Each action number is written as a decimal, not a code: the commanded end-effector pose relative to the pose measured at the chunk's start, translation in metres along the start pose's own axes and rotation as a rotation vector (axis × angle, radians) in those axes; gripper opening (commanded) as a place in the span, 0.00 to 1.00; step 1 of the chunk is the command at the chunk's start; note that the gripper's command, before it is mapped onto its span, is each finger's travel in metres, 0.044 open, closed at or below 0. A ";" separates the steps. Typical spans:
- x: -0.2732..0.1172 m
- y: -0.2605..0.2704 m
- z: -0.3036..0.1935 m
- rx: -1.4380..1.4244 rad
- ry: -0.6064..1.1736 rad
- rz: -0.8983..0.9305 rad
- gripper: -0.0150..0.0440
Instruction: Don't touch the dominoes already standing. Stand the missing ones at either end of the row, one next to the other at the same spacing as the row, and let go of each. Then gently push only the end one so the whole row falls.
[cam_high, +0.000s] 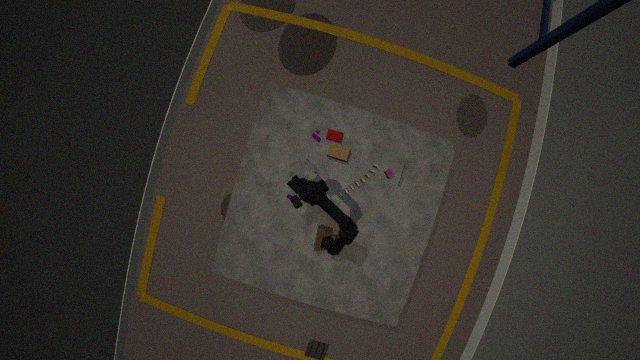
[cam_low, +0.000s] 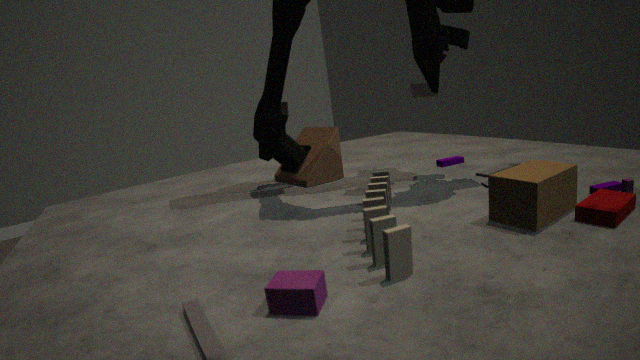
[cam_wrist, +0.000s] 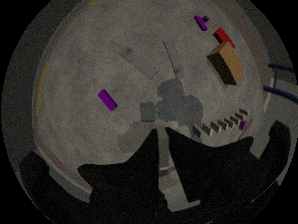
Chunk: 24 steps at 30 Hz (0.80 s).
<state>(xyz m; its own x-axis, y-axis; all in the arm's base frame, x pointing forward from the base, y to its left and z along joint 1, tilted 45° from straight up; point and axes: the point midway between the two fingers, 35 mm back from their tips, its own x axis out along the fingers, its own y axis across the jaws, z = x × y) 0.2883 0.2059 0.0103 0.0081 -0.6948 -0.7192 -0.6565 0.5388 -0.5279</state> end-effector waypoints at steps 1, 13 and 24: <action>0.000 0.001 -0.001 -0.028 0.004 0.002 0.30; 0.017 0.012 0.013 -0.022 -0.110 0.080 0.30; 0.032 0.021 0.025 -0.020 -0.238 0.147 0.30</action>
<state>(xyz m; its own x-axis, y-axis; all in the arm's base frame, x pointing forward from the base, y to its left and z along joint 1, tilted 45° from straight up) 0.2930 0.2063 -0.0309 0.0725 -0.5118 -0.8561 -0.6745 0.6071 -0.4201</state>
